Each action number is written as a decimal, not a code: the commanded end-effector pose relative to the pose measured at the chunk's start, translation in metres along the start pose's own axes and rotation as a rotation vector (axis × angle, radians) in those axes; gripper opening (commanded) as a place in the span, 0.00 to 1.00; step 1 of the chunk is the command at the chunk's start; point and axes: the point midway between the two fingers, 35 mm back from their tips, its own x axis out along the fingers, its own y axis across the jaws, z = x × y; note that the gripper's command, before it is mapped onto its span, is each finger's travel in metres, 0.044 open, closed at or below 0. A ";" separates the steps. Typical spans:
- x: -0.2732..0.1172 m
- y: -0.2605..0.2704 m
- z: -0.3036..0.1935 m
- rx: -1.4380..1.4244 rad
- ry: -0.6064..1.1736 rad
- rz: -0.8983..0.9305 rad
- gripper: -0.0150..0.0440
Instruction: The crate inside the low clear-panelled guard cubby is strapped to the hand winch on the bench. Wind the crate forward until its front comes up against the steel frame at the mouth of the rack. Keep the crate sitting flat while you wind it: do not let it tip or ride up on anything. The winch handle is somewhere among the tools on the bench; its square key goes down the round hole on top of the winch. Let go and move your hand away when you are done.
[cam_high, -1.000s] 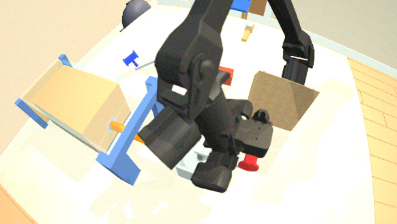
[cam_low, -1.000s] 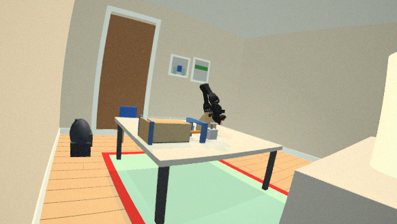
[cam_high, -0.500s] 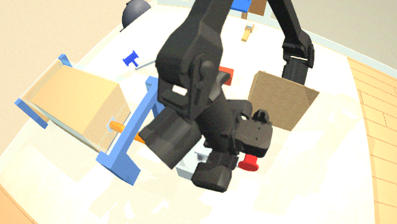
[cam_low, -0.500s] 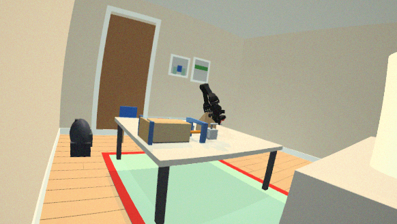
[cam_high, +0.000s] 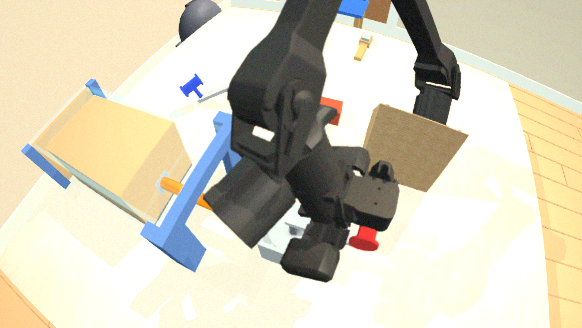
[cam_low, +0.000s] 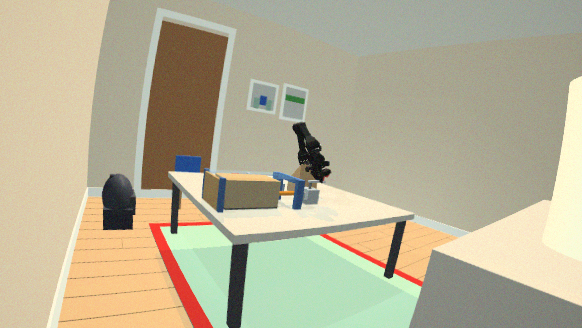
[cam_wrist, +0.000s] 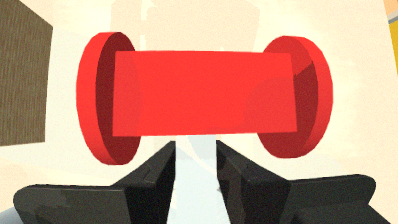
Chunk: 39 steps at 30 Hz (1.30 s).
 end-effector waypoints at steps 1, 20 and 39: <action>0.001 0.001 0.000 -0.004 0.000 0.003 0.25; 0.003 0.000 -0.002 -0.003 0.001 0.003 0.25; 0.006 -0.001 -0.004 -0.002 0.001 0.003 0.25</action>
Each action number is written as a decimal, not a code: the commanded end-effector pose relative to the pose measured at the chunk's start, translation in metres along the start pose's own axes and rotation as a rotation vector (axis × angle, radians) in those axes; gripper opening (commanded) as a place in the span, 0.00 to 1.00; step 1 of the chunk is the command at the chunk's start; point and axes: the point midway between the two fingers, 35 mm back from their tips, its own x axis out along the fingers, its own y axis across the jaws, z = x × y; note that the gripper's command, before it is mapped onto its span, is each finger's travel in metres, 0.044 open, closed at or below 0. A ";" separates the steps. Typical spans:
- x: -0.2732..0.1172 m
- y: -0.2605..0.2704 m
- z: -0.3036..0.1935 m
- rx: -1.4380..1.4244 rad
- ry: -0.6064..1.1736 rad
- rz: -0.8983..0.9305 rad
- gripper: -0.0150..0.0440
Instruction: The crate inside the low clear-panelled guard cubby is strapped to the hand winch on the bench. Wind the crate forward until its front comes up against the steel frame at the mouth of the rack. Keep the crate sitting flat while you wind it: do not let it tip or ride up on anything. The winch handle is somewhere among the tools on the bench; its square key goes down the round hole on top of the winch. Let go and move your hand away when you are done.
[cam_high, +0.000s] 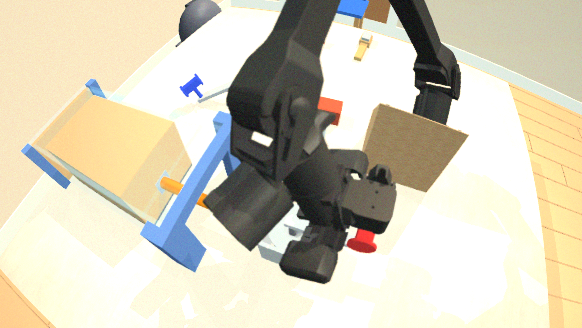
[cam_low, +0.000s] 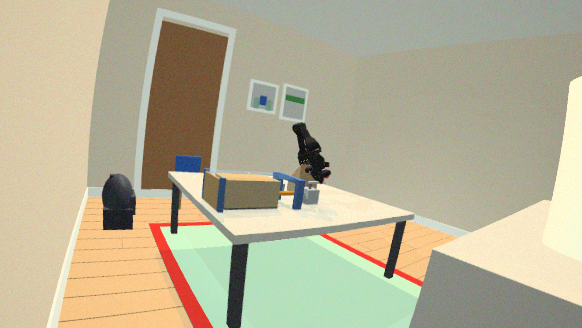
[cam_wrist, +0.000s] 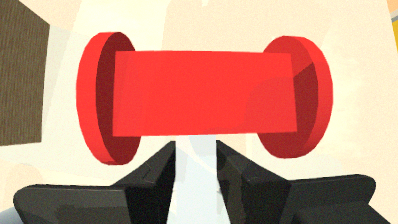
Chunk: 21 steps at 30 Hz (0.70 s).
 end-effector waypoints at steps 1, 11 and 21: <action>0.001 0.000 -0.001 -0.005 0.002 0.002 0.25; 0.002 0.000 -0.001 -0.006 0.002 0.002 0.25; 0.003 0.000 -0.002 -0.006 0.002 0.002 0.25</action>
